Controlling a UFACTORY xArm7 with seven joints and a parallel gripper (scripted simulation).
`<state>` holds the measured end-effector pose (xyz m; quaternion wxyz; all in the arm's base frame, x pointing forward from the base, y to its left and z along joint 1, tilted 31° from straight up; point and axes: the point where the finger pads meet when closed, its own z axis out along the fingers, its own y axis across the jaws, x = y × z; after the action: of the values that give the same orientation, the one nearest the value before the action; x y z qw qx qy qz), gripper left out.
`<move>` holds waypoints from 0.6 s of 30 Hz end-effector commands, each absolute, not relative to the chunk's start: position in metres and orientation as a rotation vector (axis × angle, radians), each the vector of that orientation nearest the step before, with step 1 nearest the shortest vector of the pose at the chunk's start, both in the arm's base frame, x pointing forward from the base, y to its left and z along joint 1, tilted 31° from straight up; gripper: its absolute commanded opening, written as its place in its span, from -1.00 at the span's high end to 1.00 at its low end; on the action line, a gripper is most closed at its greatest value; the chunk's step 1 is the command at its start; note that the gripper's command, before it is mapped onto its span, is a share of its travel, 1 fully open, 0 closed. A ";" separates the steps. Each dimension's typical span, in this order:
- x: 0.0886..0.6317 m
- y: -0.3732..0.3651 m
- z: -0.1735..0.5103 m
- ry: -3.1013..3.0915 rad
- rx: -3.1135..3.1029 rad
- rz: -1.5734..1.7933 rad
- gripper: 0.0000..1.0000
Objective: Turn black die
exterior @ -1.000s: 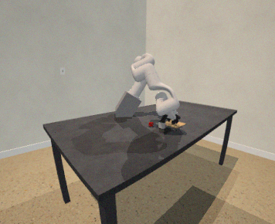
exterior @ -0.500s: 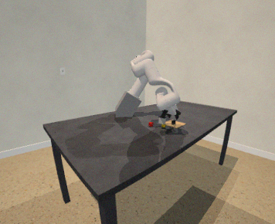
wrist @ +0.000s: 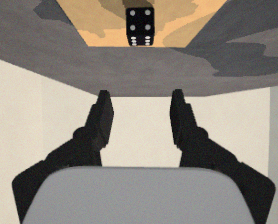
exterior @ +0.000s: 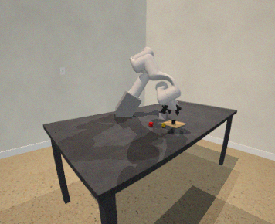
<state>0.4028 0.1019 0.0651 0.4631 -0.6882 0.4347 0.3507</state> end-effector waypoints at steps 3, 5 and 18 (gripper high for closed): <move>0.403 0.100 0.068 1.069 -1.692 0.859 -0.25; 0.403 0.100 0.068 1.072 -1.695 0.855 -0.25; 0.401 0.102 0.073 1.242 -1.839 0.648 -0.25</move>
<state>0.4011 0.1016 0.0701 0.4139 -0.7231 0.4778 0.2784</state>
